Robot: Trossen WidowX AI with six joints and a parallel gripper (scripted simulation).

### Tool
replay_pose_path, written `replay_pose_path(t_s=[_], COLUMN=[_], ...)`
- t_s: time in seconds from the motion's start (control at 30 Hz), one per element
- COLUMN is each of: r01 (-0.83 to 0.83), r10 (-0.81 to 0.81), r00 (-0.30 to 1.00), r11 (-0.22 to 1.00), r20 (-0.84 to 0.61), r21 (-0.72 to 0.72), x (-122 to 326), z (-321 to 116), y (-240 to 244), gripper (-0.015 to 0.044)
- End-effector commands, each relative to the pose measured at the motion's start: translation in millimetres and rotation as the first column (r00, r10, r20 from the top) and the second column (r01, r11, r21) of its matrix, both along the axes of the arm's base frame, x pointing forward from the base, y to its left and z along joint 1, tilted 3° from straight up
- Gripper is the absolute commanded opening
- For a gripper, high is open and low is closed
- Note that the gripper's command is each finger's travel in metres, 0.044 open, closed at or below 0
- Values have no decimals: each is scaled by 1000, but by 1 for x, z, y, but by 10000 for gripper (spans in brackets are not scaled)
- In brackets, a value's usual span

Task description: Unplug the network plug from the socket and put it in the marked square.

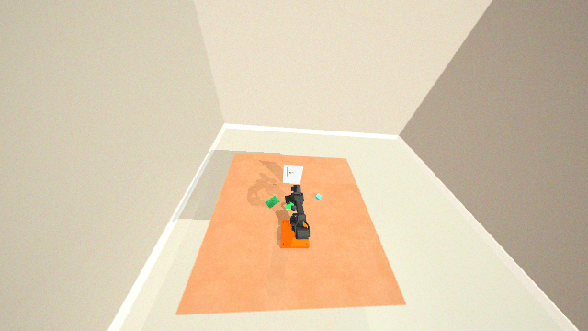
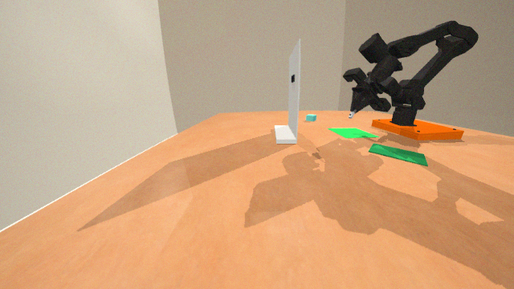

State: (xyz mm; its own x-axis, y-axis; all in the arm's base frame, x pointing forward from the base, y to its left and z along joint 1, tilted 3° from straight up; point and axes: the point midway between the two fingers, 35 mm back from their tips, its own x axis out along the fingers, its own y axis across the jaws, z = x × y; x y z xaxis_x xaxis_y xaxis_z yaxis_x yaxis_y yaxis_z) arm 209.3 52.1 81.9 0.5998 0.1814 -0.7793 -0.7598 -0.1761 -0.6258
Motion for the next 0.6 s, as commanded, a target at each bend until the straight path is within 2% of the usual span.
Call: replay_pose_path(t_s=[0.0, 0.57], r01=[-4, -3], r10=[4, 3], r00=[1000, 1000], r11=[1000, 1000], r20=[-14, -14], r21=[-3, -7], x=[-1, 0], z=[-10, -34], y=[0, 1], gripper=[0, 0])
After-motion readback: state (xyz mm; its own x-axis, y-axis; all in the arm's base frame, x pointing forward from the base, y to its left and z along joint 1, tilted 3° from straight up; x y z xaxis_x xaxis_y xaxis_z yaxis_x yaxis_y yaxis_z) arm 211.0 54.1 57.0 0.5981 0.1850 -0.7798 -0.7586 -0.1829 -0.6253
